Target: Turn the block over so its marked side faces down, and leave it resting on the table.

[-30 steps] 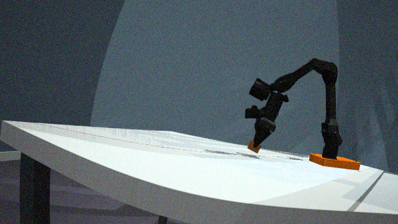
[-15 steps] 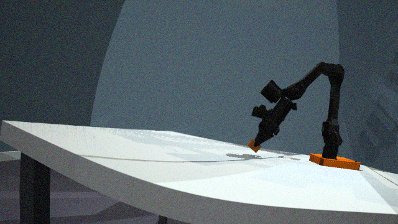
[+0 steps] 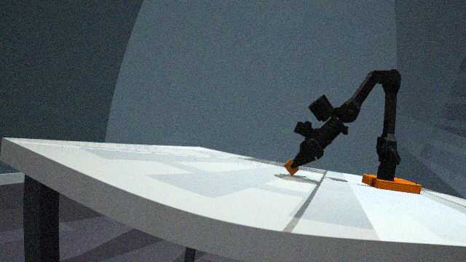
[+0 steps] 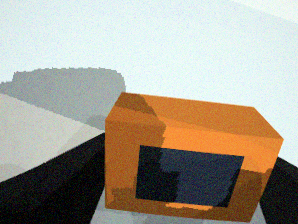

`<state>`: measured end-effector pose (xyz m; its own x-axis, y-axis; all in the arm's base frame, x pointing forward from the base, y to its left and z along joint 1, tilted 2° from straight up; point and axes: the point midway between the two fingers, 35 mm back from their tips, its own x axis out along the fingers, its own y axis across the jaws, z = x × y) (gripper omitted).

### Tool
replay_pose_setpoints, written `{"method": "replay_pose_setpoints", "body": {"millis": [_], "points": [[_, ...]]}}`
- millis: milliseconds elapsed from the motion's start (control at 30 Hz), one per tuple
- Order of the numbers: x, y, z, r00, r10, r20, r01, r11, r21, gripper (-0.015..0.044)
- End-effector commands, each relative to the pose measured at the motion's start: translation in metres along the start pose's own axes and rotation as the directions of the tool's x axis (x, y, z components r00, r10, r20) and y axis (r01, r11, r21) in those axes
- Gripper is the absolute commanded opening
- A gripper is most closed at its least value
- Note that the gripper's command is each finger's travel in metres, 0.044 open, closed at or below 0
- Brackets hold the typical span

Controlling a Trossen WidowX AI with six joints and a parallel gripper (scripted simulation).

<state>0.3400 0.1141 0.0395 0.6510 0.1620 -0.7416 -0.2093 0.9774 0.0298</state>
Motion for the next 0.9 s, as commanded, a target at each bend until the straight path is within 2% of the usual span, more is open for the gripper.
{"method": "replay_pose_setpoints", "body": {"millis": [0, 433, 867], "points": [[0.008, 0.0, -0.005, 0.999, -0.005, 0.05, 0.005, 1.0, -0.005, 0.0], [0.017, 0.0, -0.013, 0.973, -0.005, 0.233, 0.006, 1.0, -0.006, 0.0], [0.003, -0.002, -0.022, 0.914, -0.005, 0.406, 0.005, 1.0, 0.002, 0.0]]}}
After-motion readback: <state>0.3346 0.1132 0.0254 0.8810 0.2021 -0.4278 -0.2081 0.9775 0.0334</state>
